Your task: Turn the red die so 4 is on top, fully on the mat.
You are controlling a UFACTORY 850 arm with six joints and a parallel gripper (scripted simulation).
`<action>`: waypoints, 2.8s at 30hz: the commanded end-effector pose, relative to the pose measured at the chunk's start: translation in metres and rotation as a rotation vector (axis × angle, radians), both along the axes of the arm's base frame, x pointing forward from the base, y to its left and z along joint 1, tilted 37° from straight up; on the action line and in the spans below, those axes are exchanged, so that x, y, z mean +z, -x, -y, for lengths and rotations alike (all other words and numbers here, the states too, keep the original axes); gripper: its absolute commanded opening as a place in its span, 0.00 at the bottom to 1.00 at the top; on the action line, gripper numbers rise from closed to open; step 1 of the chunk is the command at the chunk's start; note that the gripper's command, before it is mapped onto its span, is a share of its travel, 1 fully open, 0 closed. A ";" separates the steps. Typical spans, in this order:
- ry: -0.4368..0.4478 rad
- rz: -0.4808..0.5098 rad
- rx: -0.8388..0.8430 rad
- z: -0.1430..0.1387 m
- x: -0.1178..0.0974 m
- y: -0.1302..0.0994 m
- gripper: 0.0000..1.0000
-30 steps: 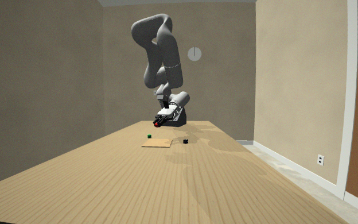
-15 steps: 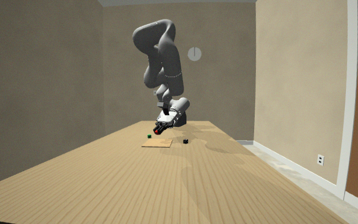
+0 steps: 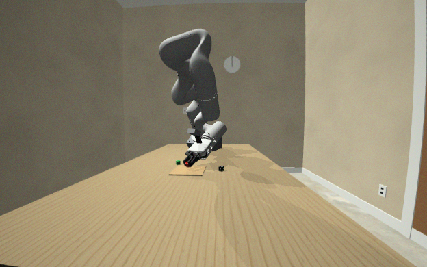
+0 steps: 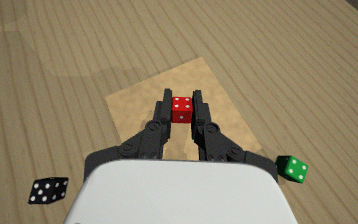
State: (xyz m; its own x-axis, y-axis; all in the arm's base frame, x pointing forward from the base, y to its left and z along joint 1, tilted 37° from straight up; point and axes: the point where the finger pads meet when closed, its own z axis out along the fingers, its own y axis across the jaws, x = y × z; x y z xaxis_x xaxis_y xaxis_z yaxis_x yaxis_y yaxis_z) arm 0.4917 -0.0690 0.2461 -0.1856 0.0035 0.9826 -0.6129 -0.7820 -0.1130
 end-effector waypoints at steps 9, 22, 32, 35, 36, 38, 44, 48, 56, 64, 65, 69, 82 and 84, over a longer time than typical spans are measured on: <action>0.000 0.001 0.000 0.000 -0.001 -0.001 0.15; 0.000 0.001 0.000 0.000 -0.001 -0.001 0.15; 0.000 0.001 0.000 0.000 -0.001 -0.001 0.15; 0.000 0.001 0.000 0.000 -0.001 -0.001 0.15; 0.000 0.001 0.000 0.000 -0.001 -0.001 0.15; 0.000 0.001 0.000 0.000 -0.001 -0.001 0.15; 0.000 0.001 0.000 0.001 -0.003 -0.002 0.15; 0.000 0.001 0.000 0.002 -0.005 -0.004 0.15; 0.000 0.001 0.000 0.003 -0.008 -0.006 0.15; 0.000 0.001 0.000 0.004 -0.010 -0.007 0.15; 0.000 0.001 0.000 0.004 -0.010 -0.007 0.15; 0.000 0.001 0.000 0.004 -0.010 -0.007 0.15; 0.000 0.001 0.000 0.004 -0.010 -0.007 0.15; 0.000 0.001 0.000 0.004 -0.010 -0.007 0.15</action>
State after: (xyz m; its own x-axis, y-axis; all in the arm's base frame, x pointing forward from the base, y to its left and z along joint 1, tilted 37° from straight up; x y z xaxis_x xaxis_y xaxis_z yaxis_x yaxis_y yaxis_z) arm 0.4986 -0.0729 0.2358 -0.1858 0.0037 0.9826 -0.6128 -0.7821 -0.1130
